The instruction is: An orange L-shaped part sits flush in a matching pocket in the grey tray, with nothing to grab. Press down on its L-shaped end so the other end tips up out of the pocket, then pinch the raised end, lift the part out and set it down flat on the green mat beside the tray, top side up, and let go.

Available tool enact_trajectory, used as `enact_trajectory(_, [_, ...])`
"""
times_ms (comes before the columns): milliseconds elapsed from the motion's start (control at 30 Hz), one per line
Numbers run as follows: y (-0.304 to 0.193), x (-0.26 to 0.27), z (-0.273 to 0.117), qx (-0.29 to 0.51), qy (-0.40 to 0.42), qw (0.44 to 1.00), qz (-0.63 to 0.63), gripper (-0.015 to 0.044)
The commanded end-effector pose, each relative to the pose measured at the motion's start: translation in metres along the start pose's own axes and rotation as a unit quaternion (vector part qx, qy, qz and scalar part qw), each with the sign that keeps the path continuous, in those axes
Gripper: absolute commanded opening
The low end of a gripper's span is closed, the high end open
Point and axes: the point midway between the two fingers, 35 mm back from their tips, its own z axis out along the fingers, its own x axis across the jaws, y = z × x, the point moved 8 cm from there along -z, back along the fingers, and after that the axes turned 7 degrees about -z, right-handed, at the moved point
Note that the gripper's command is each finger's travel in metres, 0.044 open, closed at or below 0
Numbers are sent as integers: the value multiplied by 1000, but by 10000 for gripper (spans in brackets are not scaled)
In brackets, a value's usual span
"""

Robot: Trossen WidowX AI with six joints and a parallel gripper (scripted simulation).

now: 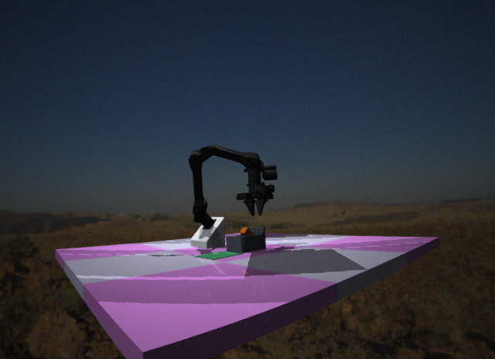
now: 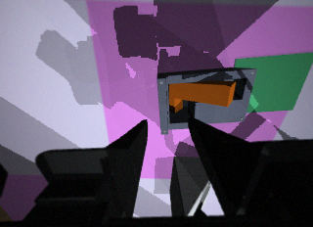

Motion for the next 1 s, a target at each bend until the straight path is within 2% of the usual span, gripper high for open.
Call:
enact_trajectory(0, [1, -7, -1, 0, -1, 997, 71, 280])
enact_trajectory(100, [2, -21, -1, 2, -1, 978, 209, 280])
enact_trajectory(200, [3, -37, -2, 3, -3, 932, 363, 280])
enact_trajectory(300, [4, -52, -3, 3, -5, 861, 508, 280])
enact_trajectory(433, [3, -72, -3, 3, -8, 740, 673, 280])
enact_trajectory(500, [2, -75, -3, 3, -9, 715, 699, 280])
enact_trajectory(967, [3, -75, -2, 3, -9, 715, 699, 280])
